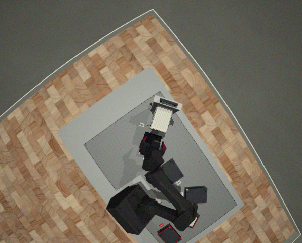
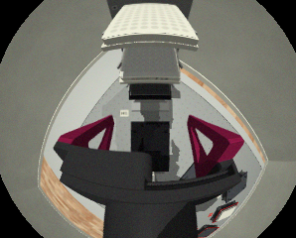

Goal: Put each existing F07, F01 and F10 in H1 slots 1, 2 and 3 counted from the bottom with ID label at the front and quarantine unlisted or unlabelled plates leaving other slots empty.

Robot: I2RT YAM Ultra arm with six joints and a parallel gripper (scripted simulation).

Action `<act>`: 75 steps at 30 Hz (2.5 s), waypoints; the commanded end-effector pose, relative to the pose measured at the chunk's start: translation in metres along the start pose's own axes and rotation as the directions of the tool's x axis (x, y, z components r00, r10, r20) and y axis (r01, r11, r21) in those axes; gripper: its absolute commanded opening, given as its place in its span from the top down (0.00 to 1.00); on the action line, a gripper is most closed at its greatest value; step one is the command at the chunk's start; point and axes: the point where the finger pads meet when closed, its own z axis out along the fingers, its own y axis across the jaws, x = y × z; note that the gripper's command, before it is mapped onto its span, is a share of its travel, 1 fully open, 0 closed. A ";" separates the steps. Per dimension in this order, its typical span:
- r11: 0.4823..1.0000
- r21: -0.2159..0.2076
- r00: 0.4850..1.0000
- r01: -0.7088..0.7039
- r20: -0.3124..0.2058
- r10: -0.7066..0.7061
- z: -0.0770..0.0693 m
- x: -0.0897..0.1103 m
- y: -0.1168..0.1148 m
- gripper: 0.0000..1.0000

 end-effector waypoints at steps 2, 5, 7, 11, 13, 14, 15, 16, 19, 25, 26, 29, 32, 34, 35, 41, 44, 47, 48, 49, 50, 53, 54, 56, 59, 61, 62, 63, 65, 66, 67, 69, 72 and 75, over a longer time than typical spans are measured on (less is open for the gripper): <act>1.000 -0.003 1.000 -0.007 0.009 0.007 -0.001 -0.004 0.000 0.00; 1.000 -0.003 1.000 -0.007 0.009 0.007 -0.001 -0.004 0.000 0.00; 1.000 -0.003 1.000 -0.007 0.009 0.007 -0.001 -0.004 0.000 0.00; 1.000 -0.003 1.000 -0.007 0.009 0.007 -0.001 -0.004 0.000 0.00; 1.000 -0.003 1.000 -0.007 0.009 0.007 -0.001 -0.004 0.000 0.00; 1.000 -0.003 1.000 -0.007 0.009 0.007 -0.001 -0.004 0.000 0.00; 1.000 -0.003 1.000 -0.007 0.009 0.007 -0.001 -0.004 0.000 0.00; 1.000 -0.003 1.000 -0.007 0.009 0.007 -0.001 -0.004 0.000 0.00; 1.000 -0.003 1.000 -0.007 0.009 0.007 -0.001 -0.004 0.000 0.00; 1.000 -0.003 1.000 -0.007 0.009 0.007 -0.002 -0.003 0.000 0.00; 1.000 -0.003 1.000 -0.007 0.009 0.007 -0.002 -0.003 0.000 0.00; 1.000 -0.003 1.000 -0.007 0.009 0.007 -0.006 0.001 0.000 0.00; 1.000 -0.003 1.000 -0.007 0.008 0.007 -0.009 0.004 0.000 0.00; 1.000 -0.003 1.000 -0.007 0.008 0.007 -0.011 0.007 0.000 0.00; 1.000 -0.003 1.000 -0.007 0.008 0.007 -0.013 0.008 0.000 0.00; 1.000 -0.003 1.000 -0.007 0.008 0.007 -0.020 0.015 0.000 0.00; 1.000 -0.003 1.000 -0.007 0.008 0.007 -0.018 0.016 0.000 0.00; 1.000 -0.003 1.000 -0.007 0.008 0.007 -0.015 0.020 0.000 0.00; 1.000 -0.003 1.000 -0.007 0.008 0.007 -0.014 0.021 0.000 0.00; 1.000 -0.003 1.000 -0.007 0.008 0.007 -0.013 0.023 0.000 0.00; 1.000 -0.003 1.000 -0.007 0.008 0.007 -0.012 0.024 0.000 0.00; 1.000 -0.003 1.000 -0.007 0.008 0.007 -0.008 0.027 0.000 0.00; 1.000 -0.003 1.000 -0.007 0.008 0.007 -0.007 0.029 0.000 0.00; 1.000 -0.002 1.000 -0.007 0.008 0.007 -0.005 0.031 0.000 0.00; 1.000 -0.002 1.000 -0.007 0.009 0.007 -0.003 0.034 0.000 0.00; 1.000 -0.002 1.000 -0.007 0.009 0.007 -0.002 0.035 0.000 0.00; 1.000 -0.002 1.000 -0.007 0.009 0.007 -0.001 0.036 0.000 0.00; 1.000 -0.002 1.000 -0.007 0.009 0.007 0.001 0.037 0.000 0.00; 1.000 -0.002 1.000 -0.007 0.009 0.007 0.003 0.040 0.000 0.00; 1.000 -0.002 1.000 -0.007 0.009 0.007 0.004 0.041 0.000 0.00; 1.000 -0.002 1.000 -0.007 0.009 0.007 0.005 0.042 0.000 0.00; 1.000 -0.002 1.000 -0.006 0.009 0.007 0.007 0.045 0.000 0.00; 1.000 -0.002 1.000 -0.006 0.009 0.006 0.011 0.048 0.000 0.00; 1.000 -0.002 1.000 -0.006 0.009 0.006 0.014 0.052 0.000 0.00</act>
